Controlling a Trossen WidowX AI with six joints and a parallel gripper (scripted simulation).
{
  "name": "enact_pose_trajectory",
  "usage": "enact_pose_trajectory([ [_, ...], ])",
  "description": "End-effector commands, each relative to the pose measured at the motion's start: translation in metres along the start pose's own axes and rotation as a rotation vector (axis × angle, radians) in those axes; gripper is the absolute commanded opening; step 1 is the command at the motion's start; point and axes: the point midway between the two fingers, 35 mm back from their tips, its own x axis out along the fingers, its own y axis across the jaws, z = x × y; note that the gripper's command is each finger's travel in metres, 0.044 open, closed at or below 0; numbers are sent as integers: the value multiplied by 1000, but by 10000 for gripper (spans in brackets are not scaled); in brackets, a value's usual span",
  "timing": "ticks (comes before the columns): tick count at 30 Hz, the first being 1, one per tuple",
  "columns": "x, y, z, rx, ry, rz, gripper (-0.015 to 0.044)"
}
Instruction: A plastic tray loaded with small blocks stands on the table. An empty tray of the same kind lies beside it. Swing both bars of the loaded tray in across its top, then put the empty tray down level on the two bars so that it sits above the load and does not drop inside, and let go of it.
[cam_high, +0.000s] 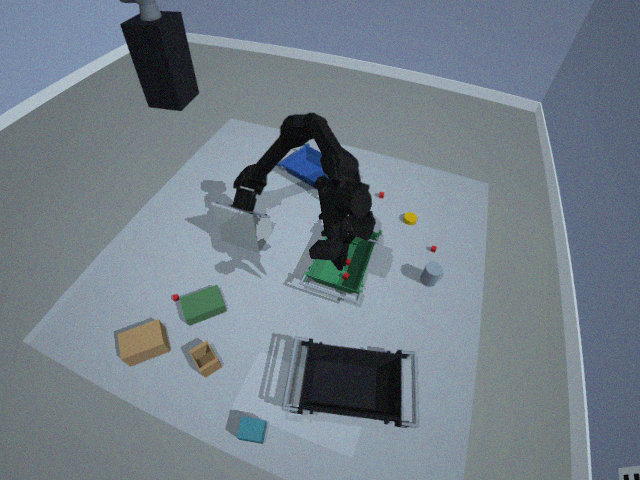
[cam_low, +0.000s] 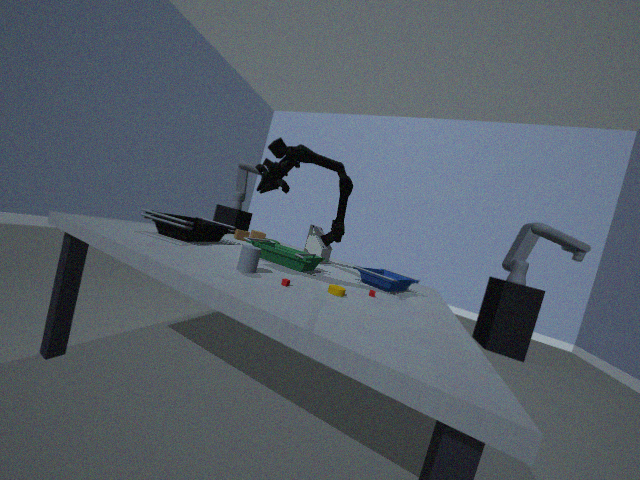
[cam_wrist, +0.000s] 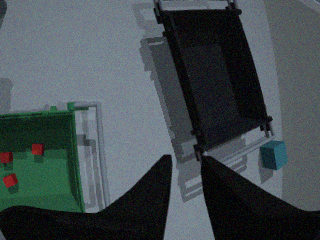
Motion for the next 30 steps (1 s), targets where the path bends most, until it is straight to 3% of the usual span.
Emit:
enact_pose_trajectory([
  [1, 50, 26, -23, -30, 126, 140, 82],
  [8, 121, 75, -75, -53, 344, 374, 82],
  [15, 130, 79, -79, -53, 350, 380, 82],
  [25, 173, 97, -96, -53, 349, 382, 82],
  [30, 172, 98, -96, -53, 349, 382, 82],
])
